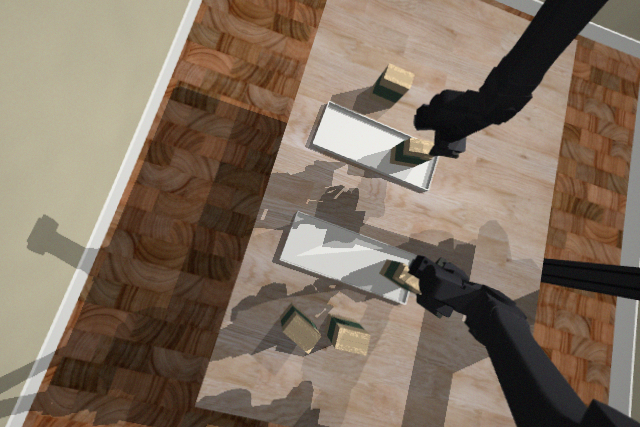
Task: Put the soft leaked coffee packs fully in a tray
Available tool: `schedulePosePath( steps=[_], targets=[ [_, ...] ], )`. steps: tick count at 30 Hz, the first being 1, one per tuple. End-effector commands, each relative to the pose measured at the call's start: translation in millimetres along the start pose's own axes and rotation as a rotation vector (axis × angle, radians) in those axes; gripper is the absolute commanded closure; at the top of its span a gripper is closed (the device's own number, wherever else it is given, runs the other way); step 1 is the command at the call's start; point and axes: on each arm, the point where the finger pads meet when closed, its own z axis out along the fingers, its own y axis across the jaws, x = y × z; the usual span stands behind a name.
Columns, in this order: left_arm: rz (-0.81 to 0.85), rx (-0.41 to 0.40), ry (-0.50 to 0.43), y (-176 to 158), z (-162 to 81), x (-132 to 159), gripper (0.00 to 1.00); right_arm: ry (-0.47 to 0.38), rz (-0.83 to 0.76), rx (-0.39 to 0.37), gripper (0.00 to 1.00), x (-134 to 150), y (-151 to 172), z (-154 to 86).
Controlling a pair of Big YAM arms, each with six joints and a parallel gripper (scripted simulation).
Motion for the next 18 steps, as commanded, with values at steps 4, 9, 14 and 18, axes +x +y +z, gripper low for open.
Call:
schedulePosePath(
  steps=[4, 9, 14, 18],
  targets=[
    [-0.023, -0.013, 0.02, 8.1, -5.2, 3.0, 0.22, -0.003, 0.001, -0.002, 0.22, -0.2, 0.6, -2.4],
    [-0.002, 0.007, 0.025, -3.6, -10.7, 10.7, 0.22, -0.003, 0.001, -0.002, 0.22, -0.2, 0.6, -2.4],
    [-0.009, -0.001, 0.023, 1.0, -8.9, 8.5, 0.22, -0.003, 0.001, -0.002, 0.22, -0.2, 0.6, -2.4],
    [-0.009, -0.001, 0.023, 1.0, -8.9, 8.5, 0.22, -0.003, 0.001, -0.002, 0.22, -0.2, 0.6, -2.4]
  ],
)
